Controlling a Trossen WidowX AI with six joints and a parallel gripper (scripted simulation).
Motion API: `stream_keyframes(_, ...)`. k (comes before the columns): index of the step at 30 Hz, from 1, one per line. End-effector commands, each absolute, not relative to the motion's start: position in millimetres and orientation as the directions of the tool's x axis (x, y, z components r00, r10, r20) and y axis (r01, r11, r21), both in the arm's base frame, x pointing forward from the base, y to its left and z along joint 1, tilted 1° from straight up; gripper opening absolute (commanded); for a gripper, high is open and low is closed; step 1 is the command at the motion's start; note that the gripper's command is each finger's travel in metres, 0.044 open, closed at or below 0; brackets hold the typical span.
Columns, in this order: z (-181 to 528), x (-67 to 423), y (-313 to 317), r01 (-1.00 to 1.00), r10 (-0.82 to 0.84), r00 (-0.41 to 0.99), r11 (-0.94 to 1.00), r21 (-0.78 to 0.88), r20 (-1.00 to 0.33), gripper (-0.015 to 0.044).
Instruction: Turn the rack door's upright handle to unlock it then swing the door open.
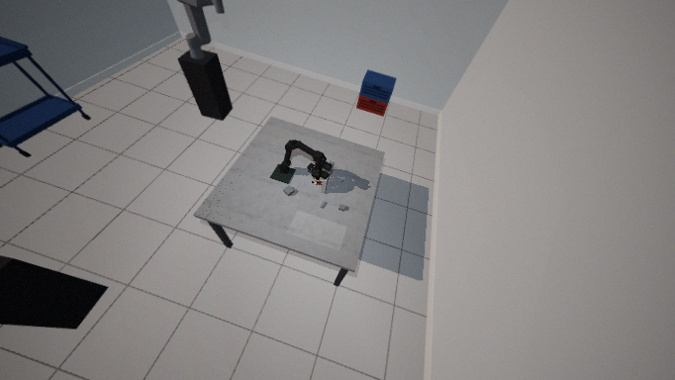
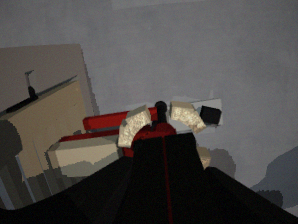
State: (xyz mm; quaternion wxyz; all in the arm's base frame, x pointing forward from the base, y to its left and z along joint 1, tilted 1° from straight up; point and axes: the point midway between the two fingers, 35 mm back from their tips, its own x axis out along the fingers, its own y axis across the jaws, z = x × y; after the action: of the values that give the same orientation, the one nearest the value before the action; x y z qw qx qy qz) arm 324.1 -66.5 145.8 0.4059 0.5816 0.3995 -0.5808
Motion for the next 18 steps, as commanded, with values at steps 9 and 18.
stream_keyframes(9, 145.6, 324.7, -65.8, 0.92, -0.001, 0.009, -0.391, 0.008, -1.0, 0.0025)
stream_keyframes(18, 145.6, 324.7, -65.8, 0.92, -0.001, 0.009, -0.391, 0.008, -1.0, 0.0261)
